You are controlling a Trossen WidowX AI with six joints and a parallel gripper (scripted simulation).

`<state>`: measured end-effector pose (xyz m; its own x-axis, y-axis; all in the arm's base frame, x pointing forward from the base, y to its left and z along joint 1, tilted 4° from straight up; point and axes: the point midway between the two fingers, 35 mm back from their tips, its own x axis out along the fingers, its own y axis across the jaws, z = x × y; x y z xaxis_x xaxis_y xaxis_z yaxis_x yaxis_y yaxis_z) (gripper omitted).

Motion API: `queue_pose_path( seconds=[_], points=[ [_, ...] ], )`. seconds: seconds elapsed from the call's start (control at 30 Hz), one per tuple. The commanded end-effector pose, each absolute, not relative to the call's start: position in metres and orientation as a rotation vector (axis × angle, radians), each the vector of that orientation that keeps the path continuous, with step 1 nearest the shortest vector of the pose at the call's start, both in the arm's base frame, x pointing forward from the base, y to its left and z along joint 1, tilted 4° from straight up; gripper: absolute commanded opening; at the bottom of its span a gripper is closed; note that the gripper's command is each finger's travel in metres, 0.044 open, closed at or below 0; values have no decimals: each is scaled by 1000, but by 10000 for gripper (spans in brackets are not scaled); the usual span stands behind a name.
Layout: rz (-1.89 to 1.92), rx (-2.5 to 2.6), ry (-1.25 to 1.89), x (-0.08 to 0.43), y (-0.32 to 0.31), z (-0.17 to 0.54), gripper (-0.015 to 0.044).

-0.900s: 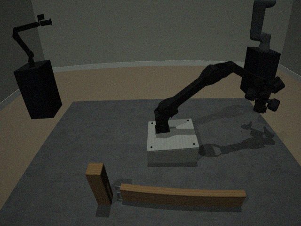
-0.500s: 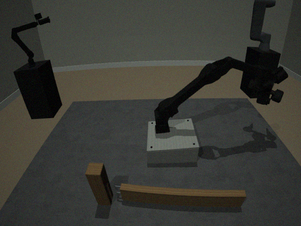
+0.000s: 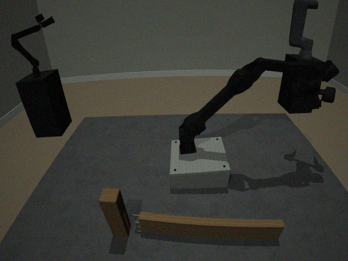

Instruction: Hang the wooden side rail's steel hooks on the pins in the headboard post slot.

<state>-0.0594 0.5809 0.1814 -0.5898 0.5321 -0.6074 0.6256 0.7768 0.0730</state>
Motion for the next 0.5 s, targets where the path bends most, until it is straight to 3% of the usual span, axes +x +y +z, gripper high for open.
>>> queue_pose_path(
  seconds=[0.0, 0.47],
  points=[
    [-65, 891, 2264, -12, 577, 184, 440],
    [466, 760, 1878, 132, 532, 188, 440]
  ],
)
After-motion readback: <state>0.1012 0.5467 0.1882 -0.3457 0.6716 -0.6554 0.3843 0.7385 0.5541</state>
